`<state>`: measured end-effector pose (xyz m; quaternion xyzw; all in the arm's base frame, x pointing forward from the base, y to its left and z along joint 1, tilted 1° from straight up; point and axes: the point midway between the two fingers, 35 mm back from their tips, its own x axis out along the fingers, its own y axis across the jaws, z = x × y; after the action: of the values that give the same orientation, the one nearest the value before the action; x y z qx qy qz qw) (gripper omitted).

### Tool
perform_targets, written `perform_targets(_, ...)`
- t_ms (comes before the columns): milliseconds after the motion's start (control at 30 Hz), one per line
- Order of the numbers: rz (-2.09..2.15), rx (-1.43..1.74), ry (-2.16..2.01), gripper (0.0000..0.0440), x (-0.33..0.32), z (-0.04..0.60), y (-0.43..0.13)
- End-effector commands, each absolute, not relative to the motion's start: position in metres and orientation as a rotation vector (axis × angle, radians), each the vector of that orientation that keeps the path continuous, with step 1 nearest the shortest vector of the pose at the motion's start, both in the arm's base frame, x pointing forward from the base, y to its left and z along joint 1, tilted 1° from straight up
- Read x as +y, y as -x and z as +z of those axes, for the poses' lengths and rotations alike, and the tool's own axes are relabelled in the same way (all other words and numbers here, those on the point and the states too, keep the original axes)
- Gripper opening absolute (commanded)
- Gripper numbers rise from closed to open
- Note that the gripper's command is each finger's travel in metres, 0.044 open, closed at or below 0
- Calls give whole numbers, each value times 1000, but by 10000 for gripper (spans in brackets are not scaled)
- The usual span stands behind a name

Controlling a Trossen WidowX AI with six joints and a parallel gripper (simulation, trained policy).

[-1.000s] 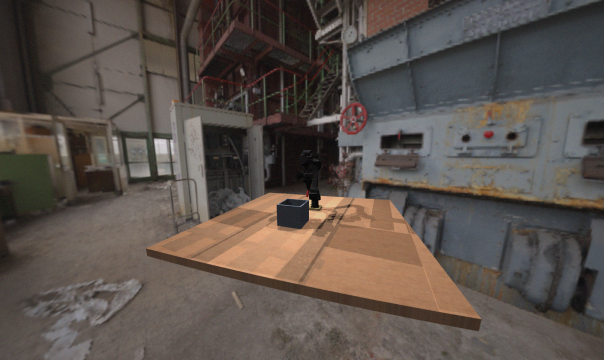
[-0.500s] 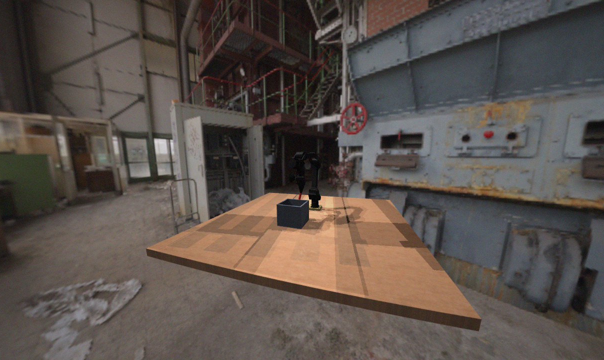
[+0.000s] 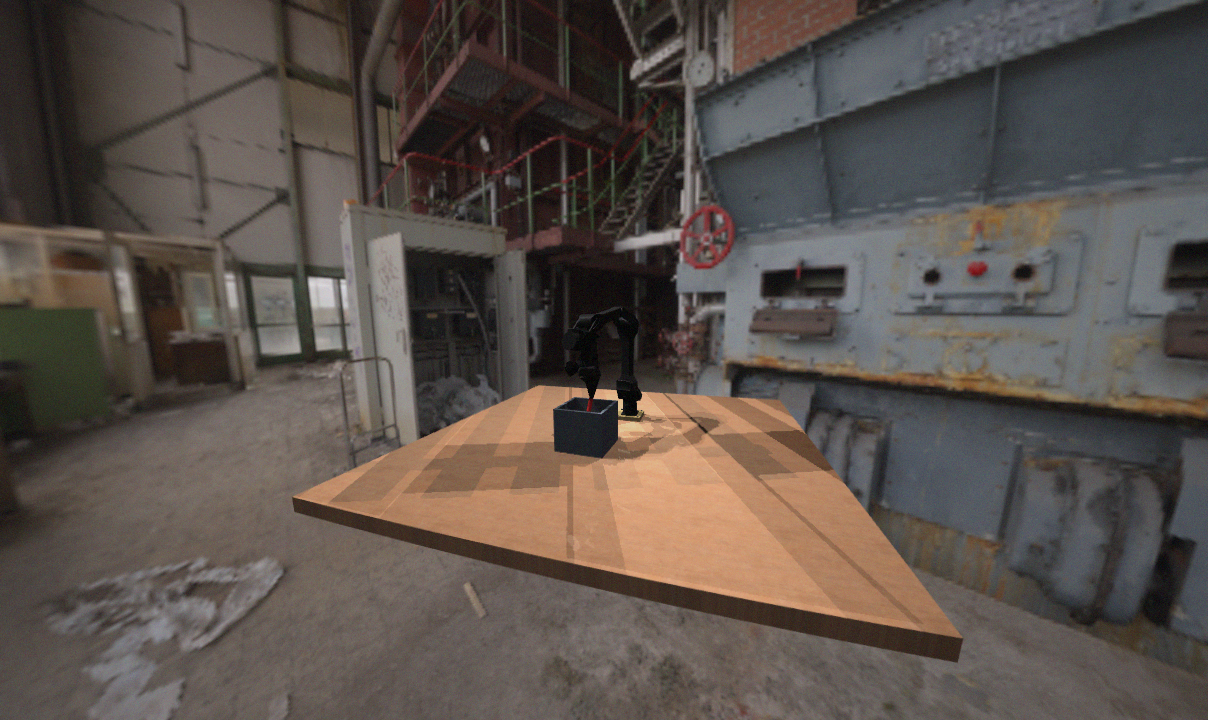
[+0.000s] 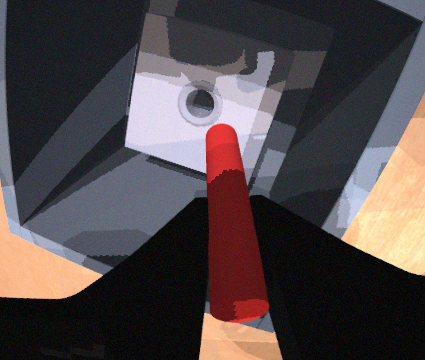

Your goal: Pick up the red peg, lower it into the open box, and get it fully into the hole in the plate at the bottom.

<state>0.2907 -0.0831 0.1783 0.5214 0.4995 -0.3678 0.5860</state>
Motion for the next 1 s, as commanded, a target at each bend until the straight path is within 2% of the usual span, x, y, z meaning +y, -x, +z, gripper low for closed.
perform_targets(0, -847, 1186, -1215, 0, -86, 168, -295)
perform_targets(767, -745, 1293, -1153, 5, -84, 104, -324)
perform_targets(900, -735, 1318, -1137, 108, -83, 97, -325)
perform_targets(967, -734, 1331, -1132, 146, -82, 95, -324)
